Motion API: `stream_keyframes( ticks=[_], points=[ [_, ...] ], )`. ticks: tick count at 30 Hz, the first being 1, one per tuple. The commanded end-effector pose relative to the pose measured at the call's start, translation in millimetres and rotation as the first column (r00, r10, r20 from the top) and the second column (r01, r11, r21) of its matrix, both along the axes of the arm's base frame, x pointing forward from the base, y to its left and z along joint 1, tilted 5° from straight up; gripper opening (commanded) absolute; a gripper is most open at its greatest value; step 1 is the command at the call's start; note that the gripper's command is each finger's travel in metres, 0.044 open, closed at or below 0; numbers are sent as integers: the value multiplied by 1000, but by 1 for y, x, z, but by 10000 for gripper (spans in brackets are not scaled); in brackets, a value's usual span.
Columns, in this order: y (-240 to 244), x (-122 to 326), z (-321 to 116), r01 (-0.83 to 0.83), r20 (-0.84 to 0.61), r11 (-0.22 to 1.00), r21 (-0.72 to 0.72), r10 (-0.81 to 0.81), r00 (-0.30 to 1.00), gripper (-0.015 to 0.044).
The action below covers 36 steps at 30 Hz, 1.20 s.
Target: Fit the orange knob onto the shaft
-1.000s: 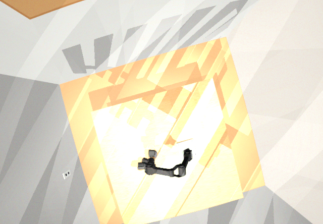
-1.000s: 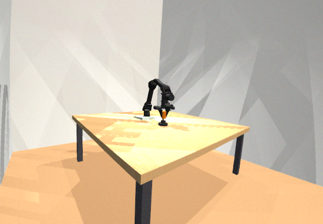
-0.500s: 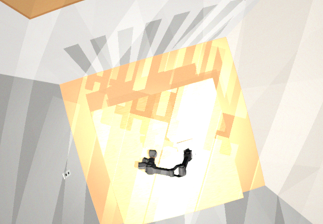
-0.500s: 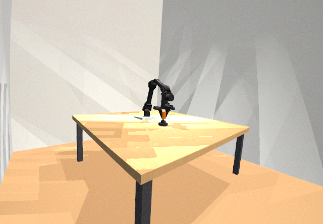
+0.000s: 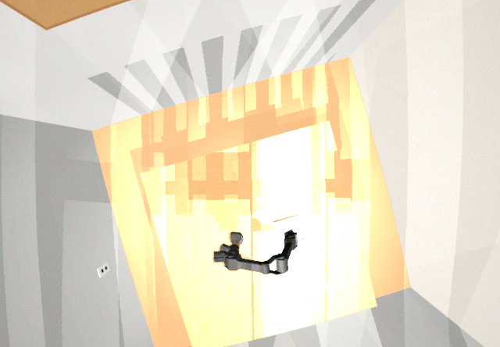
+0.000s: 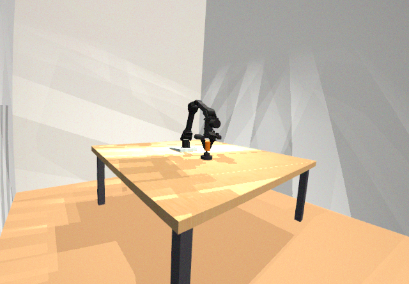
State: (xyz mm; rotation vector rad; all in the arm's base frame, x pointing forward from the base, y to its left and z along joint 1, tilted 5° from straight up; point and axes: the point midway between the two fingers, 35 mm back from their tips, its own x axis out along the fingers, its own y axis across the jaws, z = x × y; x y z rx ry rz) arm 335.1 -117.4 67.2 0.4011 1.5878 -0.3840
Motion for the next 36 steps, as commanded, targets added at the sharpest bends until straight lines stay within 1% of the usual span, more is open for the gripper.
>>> stream_keyframes(
  ticks=[1,6,10,12,36],
  points=[
    [-1,0,3,4,3,1000,-4,-4,1000,0],
    [-1,0,5,29,3,1000,-5,-29,1000,0],
    [-1,0,6,171,1,985,-12,-171,985,0],
    [-1,1,5,211,0,977,-14,-211,977,0],
    [0,-2,0,211,0,977,-13,-211,977,0]
  ],
)
